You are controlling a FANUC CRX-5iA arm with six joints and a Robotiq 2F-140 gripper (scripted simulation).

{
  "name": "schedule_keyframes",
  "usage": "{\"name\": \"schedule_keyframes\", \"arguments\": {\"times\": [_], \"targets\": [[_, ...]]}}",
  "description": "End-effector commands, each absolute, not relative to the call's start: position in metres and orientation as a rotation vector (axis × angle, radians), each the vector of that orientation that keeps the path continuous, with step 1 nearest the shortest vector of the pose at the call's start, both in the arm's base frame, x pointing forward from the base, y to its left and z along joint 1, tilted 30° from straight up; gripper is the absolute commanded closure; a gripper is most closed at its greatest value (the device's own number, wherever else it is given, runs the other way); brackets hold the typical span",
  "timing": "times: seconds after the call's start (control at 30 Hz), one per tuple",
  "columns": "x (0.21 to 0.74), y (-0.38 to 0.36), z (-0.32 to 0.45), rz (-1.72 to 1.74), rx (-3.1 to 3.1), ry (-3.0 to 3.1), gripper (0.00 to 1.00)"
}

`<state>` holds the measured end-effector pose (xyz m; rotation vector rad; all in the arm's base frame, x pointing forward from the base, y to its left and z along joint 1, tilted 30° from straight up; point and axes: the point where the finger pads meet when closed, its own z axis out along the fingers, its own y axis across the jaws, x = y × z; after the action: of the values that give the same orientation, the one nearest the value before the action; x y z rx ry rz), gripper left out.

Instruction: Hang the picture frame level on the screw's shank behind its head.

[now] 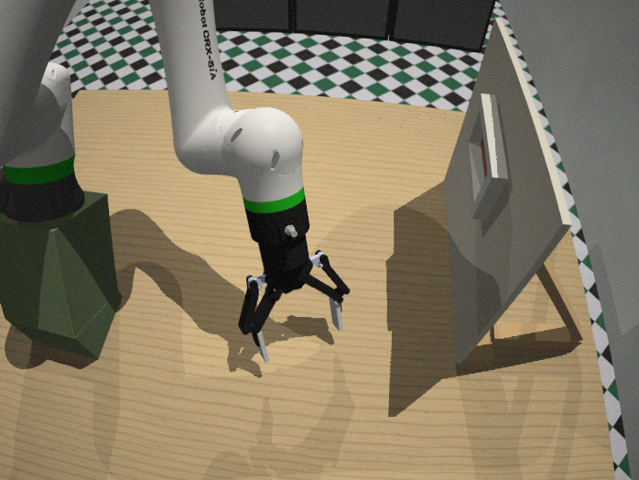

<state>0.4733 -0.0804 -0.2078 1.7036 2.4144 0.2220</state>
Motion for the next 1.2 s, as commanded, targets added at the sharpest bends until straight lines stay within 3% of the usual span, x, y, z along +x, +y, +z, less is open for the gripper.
{"name": "schedule_keyframes", "arguments": {"times": [0.0, 0.2, 0.53, 1.17], "targets": [[0.474, -0.081, -0.208, 0.222, 1.704, 2.414, 0.00], [0.490, -0.064, -0.200, 0.328, 1.740, 2.357, 0.00], [0.574, -0.006, -0.137, 0.804, 1.848, 2.016, 0.00], [0.586, -0.001, -0.125, 0.865, 1.855, 1.960, 0.00]]}}
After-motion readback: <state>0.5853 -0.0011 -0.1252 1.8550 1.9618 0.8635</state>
